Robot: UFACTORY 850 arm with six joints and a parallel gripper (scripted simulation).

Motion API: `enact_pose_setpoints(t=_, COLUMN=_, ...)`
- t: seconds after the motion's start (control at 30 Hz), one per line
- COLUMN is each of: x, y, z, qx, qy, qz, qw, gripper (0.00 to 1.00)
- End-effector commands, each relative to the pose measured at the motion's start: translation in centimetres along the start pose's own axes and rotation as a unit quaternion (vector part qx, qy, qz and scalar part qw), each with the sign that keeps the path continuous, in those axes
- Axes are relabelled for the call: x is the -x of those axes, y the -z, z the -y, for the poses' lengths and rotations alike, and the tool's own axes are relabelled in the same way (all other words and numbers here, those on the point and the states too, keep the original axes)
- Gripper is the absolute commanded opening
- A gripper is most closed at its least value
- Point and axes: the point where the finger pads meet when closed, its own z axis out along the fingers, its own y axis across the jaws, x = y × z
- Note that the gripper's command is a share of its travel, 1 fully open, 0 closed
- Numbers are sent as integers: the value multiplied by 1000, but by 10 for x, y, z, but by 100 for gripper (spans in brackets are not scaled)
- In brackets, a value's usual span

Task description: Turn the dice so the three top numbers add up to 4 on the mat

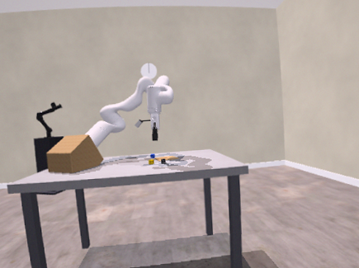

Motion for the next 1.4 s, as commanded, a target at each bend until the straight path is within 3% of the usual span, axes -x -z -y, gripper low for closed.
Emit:
enact_pose_setpoints(t=0.0, x=3, y=2, z=5, qx=-10, qy=7, qz=20, qw=1000, gripper=100)
enact_pose_setpoints(t=0.6, x=4, y=-1, z=5, qx=-10, qy=7, qz=20, qw=1000, gripper=100)
enact_pose_setpoints(t=0.77, x=4, y=-14, z=5, qx=-10, qy=7, qz=20, qw=1000, gripper=100)
enact_pose_setpoints(t=1.13, x=8, y=-91, z=7, qx=-10, qy=7, qz=20, qw=1000, gripper=100)
enact_pose_setpoints(t=1.37, x=9, y=-102, z=7, qx=-10, qy=7, qz=20, qw=1000, gripper=100)
